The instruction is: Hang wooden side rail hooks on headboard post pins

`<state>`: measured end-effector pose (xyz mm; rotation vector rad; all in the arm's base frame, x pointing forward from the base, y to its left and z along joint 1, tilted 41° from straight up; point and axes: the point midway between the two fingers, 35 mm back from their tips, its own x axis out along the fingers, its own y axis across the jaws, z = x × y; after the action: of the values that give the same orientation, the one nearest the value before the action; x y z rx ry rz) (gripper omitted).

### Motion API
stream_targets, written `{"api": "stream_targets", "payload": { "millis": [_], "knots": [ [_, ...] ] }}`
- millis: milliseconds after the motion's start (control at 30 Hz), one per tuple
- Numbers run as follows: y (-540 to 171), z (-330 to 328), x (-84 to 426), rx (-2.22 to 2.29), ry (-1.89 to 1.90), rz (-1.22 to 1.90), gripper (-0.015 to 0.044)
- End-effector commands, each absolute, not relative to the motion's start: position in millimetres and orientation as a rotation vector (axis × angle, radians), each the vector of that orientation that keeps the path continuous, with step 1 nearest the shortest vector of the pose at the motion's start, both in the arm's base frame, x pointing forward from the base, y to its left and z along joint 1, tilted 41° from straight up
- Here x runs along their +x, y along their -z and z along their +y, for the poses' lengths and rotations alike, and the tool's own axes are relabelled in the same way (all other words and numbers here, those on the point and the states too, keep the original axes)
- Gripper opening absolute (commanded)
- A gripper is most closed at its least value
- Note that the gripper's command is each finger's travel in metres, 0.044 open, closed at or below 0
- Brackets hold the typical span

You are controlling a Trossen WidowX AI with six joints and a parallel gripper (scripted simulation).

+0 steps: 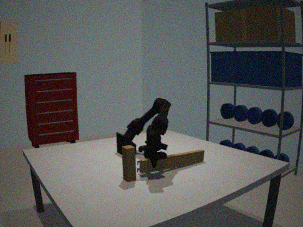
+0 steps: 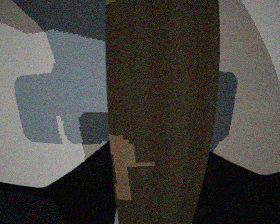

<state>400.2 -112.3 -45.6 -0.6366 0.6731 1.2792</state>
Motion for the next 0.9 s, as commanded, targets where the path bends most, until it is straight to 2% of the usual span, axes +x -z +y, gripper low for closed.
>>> {"api": "stream_targets", "payload": {
  "millis": [0, 867],
  "knots": [
    [44.9, -116.2, 400.5, -0.647, -1.277, 0.67, 0.0],
    [48.1, -117.2, 399.4, -0.647, -1.276, 0.671, 0.0]
  ]
}}
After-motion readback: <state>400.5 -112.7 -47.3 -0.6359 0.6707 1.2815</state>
